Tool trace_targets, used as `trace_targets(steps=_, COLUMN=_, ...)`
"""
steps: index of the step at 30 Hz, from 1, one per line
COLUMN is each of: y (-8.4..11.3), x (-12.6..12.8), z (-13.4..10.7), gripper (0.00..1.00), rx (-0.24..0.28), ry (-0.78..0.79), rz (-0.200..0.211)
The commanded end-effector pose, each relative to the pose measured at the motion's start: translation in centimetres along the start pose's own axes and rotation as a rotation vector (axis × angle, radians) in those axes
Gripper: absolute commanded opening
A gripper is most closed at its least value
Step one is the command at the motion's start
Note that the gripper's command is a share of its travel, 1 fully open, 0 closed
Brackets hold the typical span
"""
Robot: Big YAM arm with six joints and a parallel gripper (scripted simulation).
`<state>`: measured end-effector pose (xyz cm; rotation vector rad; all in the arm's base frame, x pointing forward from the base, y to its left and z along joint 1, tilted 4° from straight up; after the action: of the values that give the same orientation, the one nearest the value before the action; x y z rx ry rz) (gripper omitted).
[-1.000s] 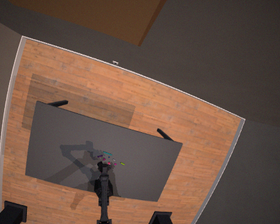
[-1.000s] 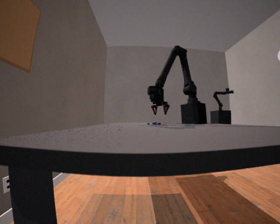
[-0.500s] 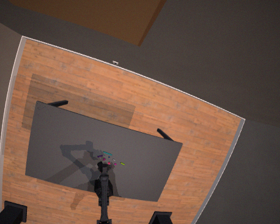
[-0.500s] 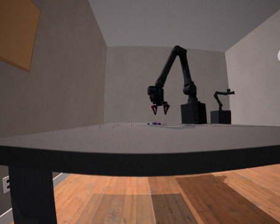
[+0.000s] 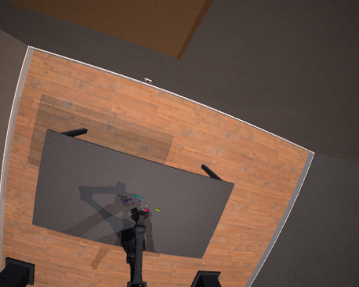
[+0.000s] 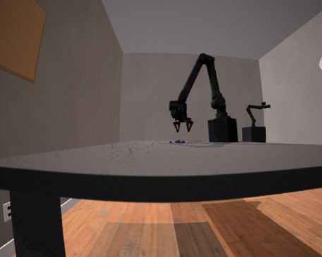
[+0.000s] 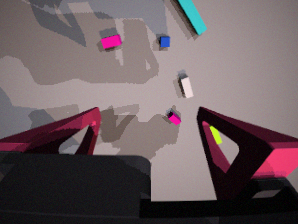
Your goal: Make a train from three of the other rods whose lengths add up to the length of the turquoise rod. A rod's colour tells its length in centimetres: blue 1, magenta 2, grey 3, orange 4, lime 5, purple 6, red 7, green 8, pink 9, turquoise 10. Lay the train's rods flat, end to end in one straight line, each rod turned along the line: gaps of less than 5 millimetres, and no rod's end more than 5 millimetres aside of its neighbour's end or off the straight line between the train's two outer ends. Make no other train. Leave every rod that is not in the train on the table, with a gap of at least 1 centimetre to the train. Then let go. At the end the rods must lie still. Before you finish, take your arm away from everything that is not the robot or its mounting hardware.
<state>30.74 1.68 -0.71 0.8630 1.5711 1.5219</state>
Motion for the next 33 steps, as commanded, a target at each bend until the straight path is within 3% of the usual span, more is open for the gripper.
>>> trace_targets(steps=1, y=0.42, x=0.6, z=0.57, gripper=1.0, rx=-0.021, ry=0.061, rz=-0.003)
trace_targets(steps=33, y=0.38, x=0.05, z=0.33, gripper=1.0, rx=-0.019, ry=0.042, rz=-0.004)
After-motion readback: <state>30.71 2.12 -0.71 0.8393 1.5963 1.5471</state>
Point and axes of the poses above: the point where the finger pads meet when closed, its own y axis back along the fingers, its own x axis across the jaws, z = x × y, the point moved 7 cm from there along y, back along the fingers, and after that the axes turned 14 degrees about -y, right-handed, at the moved point
